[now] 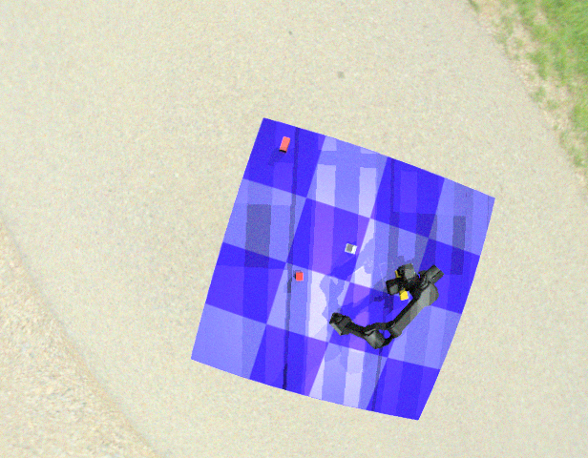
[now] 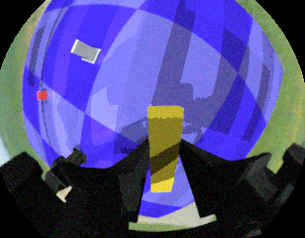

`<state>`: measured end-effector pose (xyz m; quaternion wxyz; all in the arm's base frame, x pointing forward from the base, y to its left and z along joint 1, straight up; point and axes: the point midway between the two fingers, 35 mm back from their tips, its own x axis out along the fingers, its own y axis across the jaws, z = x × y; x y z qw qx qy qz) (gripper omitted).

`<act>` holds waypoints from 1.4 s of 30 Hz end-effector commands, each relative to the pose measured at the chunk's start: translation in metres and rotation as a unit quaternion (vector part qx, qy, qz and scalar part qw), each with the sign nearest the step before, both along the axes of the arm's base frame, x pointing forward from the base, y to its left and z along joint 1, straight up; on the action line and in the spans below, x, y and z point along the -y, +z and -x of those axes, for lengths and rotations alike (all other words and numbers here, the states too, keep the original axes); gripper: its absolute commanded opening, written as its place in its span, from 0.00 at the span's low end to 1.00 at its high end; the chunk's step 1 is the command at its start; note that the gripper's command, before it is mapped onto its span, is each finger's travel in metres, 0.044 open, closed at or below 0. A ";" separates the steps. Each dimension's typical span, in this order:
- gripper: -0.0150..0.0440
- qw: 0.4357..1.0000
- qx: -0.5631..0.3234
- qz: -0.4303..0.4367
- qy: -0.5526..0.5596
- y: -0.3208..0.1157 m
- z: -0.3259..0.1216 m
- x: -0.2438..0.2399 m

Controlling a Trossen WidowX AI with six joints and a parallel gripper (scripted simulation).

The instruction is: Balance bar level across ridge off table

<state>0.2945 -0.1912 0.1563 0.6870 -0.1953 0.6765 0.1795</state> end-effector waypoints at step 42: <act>0.25 0.950 0.005 0.003 0.312 0.007 -0.071 -0.145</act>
